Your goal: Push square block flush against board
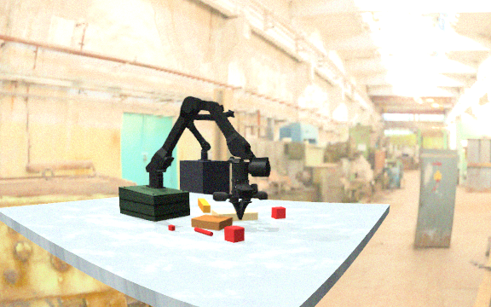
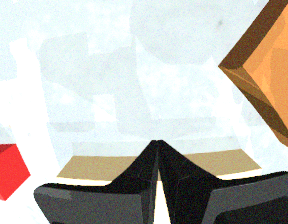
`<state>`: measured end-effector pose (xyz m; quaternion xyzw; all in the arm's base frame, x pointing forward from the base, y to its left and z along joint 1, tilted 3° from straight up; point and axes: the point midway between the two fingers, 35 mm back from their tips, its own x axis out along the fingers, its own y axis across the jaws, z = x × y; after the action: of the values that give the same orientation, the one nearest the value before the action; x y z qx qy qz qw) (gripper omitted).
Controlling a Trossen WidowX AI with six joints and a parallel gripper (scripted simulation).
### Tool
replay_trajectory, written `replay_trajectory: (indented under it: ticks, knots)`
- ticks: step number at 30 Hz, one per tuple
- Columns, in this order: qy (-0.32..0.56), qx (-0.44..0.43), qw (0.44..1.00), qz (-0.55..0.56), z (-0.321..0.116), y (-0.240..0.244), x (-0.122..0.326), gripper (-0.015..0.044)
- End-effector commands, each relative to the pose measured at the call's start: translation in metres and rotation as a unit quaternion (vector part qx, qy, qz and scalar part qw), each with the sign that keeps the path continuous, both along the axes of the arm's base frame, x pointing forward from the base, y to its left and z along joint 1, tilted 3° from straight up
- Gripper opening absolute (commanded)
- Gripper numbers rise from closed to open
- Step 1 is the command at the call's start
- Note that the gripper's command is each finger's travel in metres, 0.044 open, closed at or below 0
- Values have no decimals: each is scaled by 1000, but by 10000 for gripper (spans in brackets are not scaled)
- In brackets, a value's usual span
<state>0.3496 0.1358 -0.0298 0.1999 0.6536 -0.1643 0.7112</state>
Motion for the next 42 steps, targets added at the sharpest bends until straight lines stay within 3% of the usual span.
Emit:
replay_trajectory:
  ticks: [1,23,28,33,36,42]
  knots:
    - [3,0,1000,2,-1,-3,5,0]
    - [2,-1,1000,2,2,-19,37,0]
    - [2,-1,1000,2,53,-19,29,0]
    - [2,-1,1000,2,56,-19,28,0]
    - [3,4,1000,3,55,5,14,0]
    - [8,7,1000,4,51,85,-58,0]
